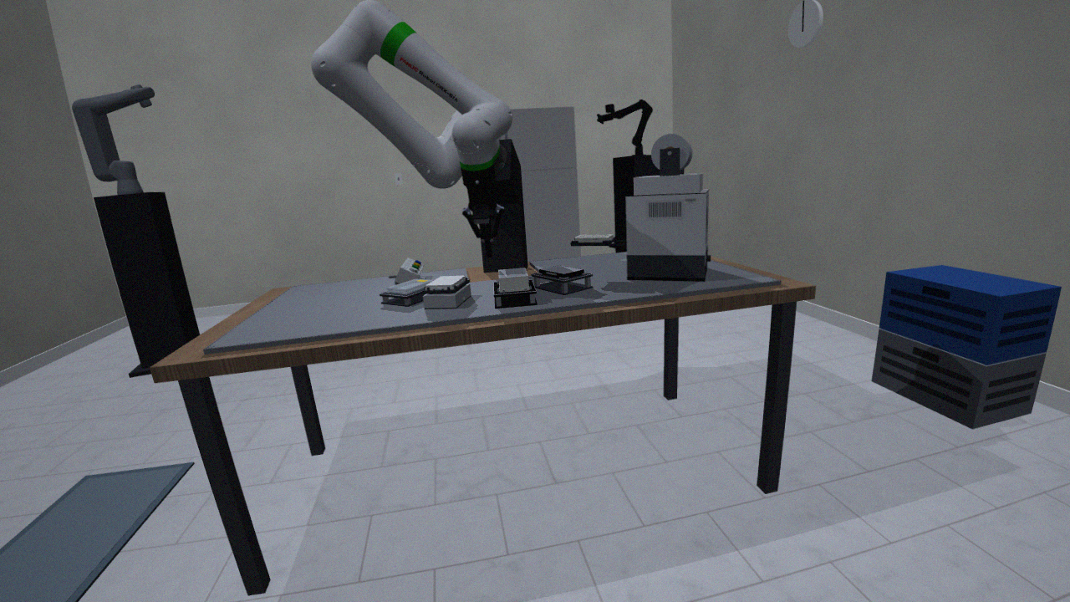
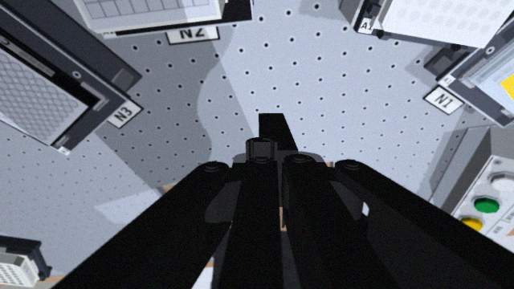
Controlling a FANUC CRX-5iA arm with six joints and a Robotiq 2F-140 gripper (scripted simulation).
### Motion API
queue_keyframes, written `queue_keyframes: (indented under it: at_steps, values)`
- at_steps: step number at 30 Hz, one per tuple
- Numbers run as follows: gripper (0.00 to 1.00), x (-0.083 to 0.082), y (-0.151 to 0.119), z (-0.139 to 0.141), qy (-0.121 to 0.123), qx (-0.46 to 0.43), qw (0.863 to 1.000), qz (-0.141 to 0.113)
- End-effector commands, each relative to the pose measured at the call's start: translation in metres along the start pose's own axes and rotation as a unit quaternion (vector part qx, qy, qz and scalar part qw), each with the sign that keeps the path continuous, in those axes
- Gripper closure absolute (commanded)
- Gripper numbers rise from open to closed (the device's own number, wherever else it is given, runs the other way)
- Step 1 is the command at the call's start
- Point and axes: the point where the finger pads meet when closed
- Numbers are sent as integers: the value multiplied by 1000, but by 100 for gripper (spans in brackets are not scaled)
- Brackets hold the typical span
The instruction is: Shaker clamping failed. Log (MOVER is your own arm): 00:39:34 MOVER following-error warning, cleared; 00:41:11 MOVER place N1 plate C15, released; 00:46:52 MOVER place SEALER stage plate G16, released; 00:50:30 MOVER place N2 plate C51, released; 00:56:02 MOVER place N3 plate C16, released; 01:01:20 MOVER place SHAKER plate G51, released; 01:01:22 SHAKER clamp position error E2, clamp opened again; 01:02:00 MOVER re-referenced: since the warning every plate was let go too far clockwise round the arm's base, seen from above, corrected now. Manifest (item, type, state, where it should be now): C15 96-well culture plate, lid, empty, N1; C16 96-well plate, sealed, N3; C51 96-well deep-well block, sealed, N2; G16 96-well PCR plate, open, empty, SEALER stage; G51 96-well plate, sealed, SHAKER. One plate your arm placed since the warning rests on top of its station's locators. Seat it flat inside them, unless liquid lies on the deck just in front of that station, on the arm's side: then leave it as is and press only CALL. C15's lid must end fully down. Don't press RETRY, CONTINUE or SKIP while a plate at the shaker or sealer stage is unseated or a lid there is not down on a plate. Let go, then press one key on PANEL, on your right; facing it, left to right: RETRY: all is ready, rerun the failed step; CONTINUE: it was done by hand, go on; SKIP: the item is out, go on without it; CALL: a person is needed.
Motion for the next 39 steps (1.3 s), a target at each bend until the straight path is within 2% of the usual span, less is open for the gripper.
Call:
queue_keyframes:
  at_steps: [1, 4, 10, 19, 21, 24, 31, 39]
  values:
    - [90, 1, 5, 24, 23, 42, 999, -9]
    - [90, 1, 6, 28, 27, 51, 998, -11]
    - [90, 2, 13, 58, 51, 105, 993, -17]
    - [90, 3, 22, 102, 87, 185, 978, -26]
    - [90, 3, 22, 102, 87, 185, 978, -26]
    - [90, 3, 25, 116, 98, 210, 972, -29]
    - [90, 4, 33, 151, 98, 210, 972, -29]
    - [90, 4, 33, 152, 98, 210, 972, -29]
Point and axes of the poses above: the point where the finger pads meet when closed, its own x axis out along the fingers, its own z axis across the jaws, y = z × x, and after that the axes turned 14 degrees about x, right-handed
